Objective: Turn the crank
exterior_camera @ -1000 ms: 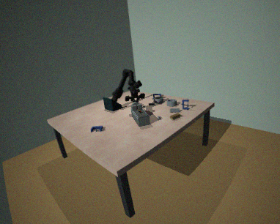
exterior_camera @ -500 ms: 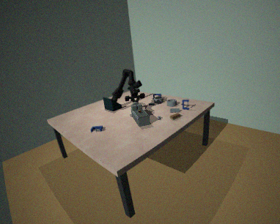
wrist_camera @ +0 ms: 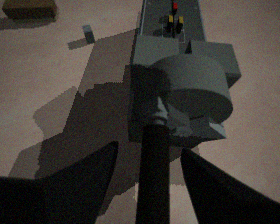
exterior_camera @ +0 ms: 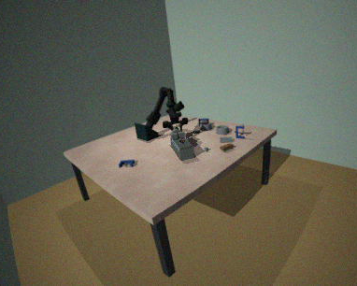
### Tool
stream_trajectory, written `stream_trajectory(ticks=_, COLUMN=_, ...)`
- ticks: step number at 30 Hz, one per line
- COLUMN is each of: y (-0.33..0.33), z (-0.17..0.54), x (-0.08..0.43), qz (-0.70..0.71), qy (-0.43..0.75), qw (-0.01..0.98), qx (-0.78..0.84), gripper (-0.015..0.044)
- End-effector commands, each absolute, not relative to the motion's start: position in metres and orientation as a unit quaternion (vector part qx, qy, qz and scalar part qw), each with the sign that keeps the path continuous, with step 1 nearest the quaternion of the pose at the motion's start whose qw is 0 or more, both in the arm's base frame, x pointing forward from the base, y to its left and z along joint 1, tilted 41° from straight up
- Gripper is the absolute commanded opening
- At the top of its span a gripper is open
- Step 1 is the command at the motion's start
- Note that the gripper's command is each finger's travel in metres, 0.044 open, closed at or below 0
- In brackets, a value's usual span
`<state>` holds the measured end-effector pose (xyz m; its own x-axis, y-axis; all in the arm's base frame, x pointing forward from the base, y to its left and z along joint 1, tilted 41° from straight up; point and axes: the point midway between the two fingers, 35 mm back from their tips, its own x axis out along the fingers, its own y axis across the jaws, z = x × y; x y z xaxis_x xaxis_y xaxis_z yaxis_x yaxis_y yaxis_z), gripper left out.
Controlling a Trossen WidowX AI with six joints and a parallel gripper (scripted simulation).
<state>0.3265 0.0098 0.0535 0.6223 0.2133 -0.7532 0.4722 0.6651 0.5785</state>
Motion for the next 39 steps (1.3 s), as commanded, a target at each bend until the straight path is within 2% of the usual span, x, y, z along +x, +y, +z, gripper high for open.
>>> stream_trajectory(ticks=1, y=0.010, z=0.053, x=0.326, qz=-0.081, qy=0.427, qw=0.806, qx=0.401, gripper=0.0341)
stream_trajectory(ticks=5, y=0.010, z=0.053, x=0.326, qz=-0.081, qy=0.427, qw=0.806, qx=0.401, gripper=0.0440)
stream_trajectory(ticks=28, y=-0.060, z=0.130, x=0.328, qz=-0.086, qy=0.429, qw=0.805, qx=0.400, gripper=0.0440)
stream_trajectory(ticks=39, y=-0.081, z=0.119, x=0.354, qz=-0.045, qy=0.448, qw=0.803, qx=0.390, gripper=0.0440)
